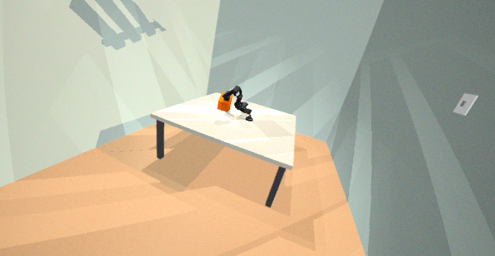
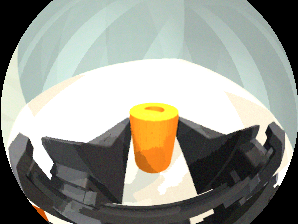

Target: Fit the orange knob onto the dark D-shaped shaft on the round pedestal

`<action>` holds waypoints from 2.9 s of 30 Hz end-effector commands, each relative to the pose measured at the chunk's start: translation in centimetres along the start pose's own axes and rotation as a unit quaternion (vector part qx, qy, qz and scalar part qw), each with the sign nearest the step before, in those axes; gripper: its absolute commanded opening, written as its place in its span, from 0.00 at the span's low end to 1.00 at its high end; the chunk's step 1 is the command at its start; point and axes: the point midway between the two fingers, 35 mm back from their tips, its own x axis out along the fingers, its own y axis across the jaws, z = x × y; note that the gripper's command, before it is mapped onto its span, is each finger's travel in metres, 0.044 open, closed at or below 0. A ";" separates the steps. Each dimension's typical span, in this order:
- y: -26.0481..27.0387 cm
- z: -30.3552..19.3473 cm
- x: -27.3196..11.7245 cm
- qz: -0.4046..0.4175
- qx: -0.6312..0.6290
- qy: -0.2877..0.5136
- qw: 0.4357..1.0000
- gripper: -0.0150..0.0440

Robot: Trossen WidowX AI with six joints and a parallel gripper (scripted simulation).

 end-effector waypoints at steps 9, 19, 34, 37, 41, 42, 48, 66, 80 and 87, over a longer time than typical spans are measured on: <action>0.0 -0.1 -0.1 -0.001 0.000 -0.011 1.000 0.69; 0.0 -0.1 -0.1 -0.001 0.000 -0.011 1.000 0.69; 0.0 -0.1 -0.1 -0.001 0.000 -0.011 1.000 0.83; 0.0 -0.1 -0.1 -0.001 0.000 -0.011 1.000 0.96; 0.0 -0.1 -0.1 -0.001 0.000 -0.011 1.000 1.00; 0.0 -0.1 -0.1 -0.001 0.000 -0.011 1.000 1.00; -0.5 3.0 -0.9 0.001 -0.001 -0.008 1.000 1.00; 1.7 6.2 1.3 0.119 0.117 0.299 0.940 1.00; -0.3 10.9 -1.4 -0.006 0.003 0.598 0.802 1.00; -0.3 10.9 -1.4 -0.006 0.003 0.598 0.802 1.00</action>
